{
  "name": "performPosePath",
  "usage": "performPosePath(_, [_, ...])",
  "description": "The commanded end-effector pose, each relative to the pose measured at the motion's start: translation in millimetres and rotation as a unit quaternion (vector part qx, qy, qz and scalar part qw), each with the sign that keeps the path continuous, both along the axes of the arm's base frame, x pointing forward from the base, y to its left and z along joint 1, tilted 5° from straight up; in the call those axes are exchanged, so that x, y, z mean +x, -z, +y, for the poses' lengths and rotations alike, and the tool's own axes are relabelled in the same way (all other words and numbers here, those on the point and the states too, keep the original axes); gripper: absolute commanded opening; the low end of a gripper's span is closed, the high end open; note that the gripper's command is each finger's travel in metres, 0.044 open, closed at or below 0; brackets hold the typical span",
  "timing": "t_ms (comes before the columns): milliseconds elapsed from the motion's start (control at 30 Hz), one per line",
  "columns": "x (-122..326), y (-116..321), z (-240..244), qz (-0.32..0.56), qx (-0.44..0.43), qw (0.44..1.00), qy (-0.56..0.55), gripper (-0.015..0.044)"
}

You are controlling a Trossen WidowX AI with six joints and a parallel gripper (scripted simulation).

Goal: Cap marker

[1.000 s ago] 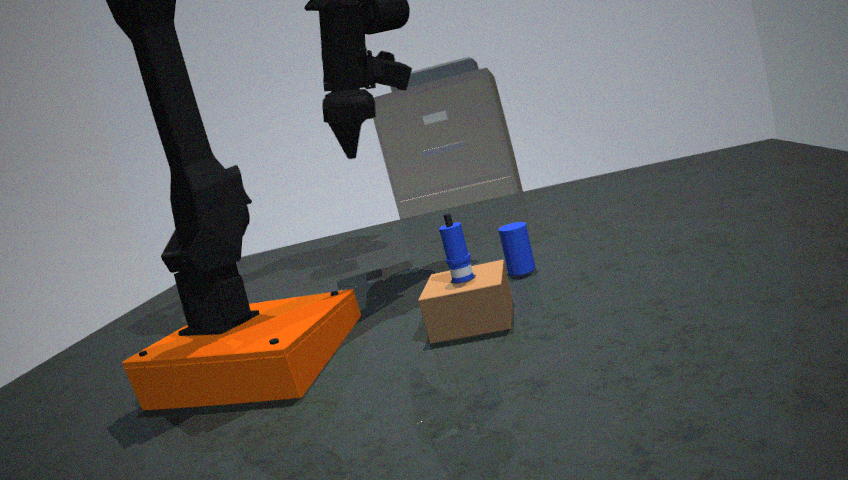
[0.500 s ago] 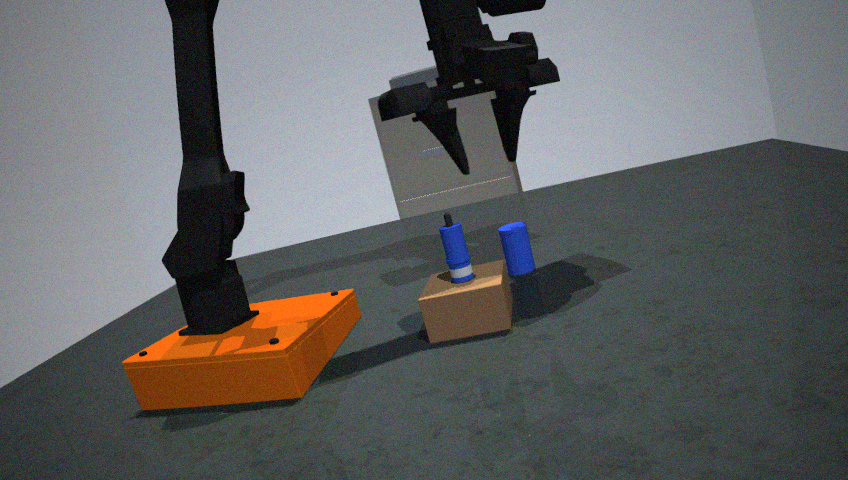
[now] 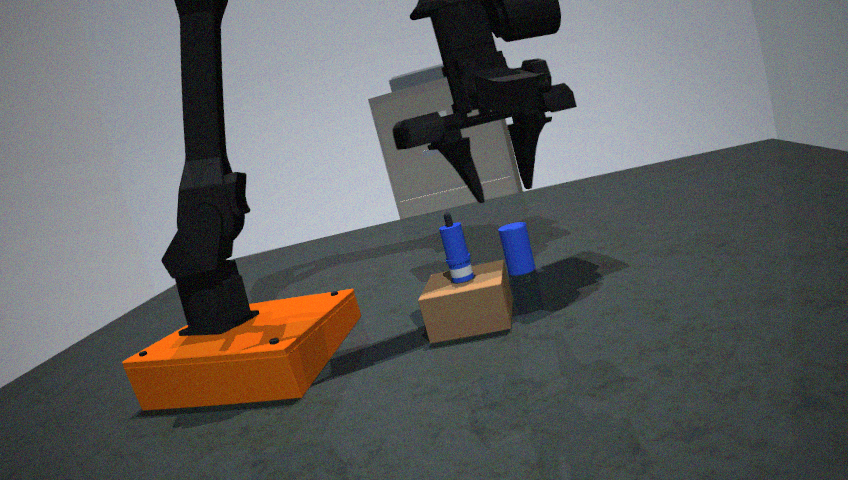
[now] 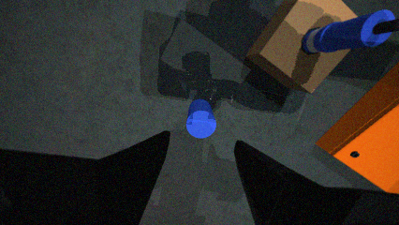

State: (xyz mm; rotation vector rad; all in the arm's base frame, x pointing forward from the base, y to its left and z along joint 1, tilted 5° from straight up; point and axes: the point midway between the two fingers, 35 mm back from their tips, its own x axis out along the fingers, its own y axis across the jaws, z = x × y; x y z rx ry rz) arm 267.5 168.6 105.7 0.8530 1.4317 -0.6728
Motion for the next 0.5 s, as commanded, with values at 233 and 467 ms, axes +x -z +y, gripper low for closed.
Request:
performPosePath(233, [0, 19, 2, 0.000, -0.003, 1.000, 0.002, 0.0253])
performPosePath(467, [1, 29, 3, 0.001, -0.003, 1.000, 0.002, 0.0253])
